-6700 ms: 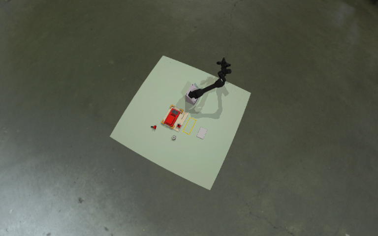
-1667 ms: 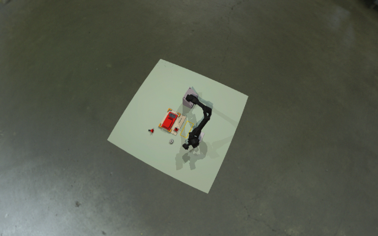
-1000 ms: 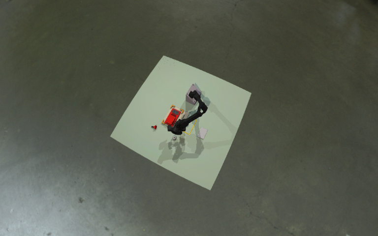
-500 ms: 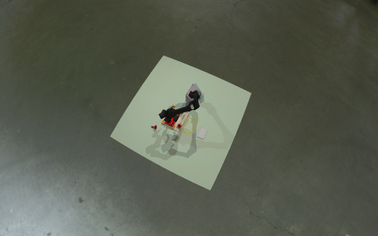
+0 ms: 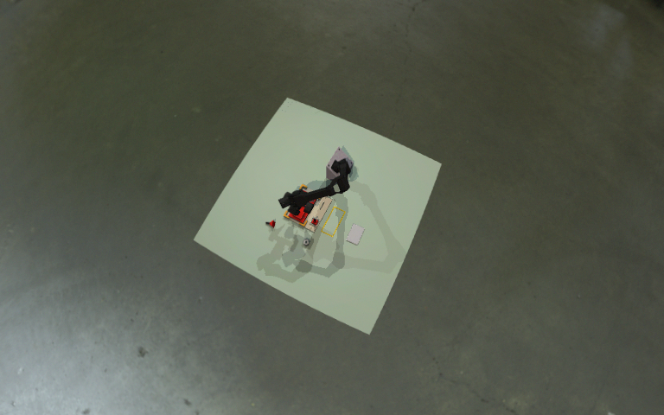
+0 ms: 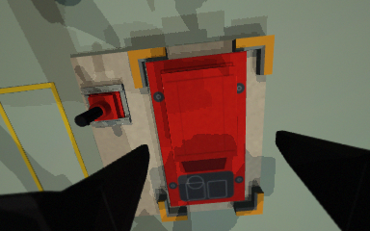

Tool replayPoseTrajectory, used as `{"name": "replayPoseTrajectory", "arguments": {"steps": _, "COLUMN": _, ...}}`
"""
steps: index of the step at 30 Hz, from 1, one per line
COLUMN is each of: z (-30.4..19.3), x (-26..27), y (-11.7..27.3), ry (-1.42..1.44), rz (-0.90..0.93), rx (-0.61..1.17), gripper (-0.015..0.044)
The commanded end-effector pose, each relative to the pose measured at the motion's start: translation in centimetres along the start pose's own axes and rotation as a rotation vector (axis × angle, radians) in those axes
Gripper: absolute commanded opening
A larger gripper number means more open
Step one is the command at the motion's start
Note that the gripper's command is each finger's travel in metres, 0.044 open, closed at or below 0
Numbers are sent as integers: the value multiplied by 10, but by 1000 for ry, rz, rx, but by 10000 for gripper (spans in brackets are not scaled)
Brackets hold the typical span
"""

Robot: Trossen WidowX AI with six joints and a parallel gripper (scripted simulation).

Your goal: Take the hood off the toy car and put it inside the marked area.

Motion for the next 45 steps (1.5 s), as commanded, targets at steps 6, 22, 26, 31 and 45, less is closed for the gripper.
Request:
{"name": "replayPoseTrajectory", "arguments": {"steps": 6, "z": 0, "x": -1, "y": -8, "ry": -7, "rz": 7, "rx": 4, "gripper": 440}}
{"name": "replayPoseTrajectory", "arguments": {"steps": 22, "z": 1, "x": 0, "y": -19, "ry": -7, "rz": 7, "rx": 4, "gripper": 440}}
{"name": "replayPoseTrajectory", "arguments": {"steps": 26, "z": 1, "x": 0, "y": -21, "ry": -7, "rz": 7, "rx": 4, "gripper": 440}}
{"name": "replayPoseTrajectory", "arguments": {"steps": 31, "z": 1, "x": 0, "y": -25, "ry": -7, "rz": 7, "rx": 4, "gripper": 440}}
{"name": "replayPoseTrajectory", "arguments": {"steps": 45, "z": 1, "x": 0, "y": -34, "ry": -7, "rz": 8, "rx": 4, "gripper": 440}}
Point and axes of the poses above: the point midway between the two fingers, 35 mm back from their tips, its own y axis back along the fingers, its own x axis across the jaws, z = x × y, the point moved 8 cm from there along y, back along the fingers, and after that the axes turned 15 degrees about -y, right-handed, at the moved point
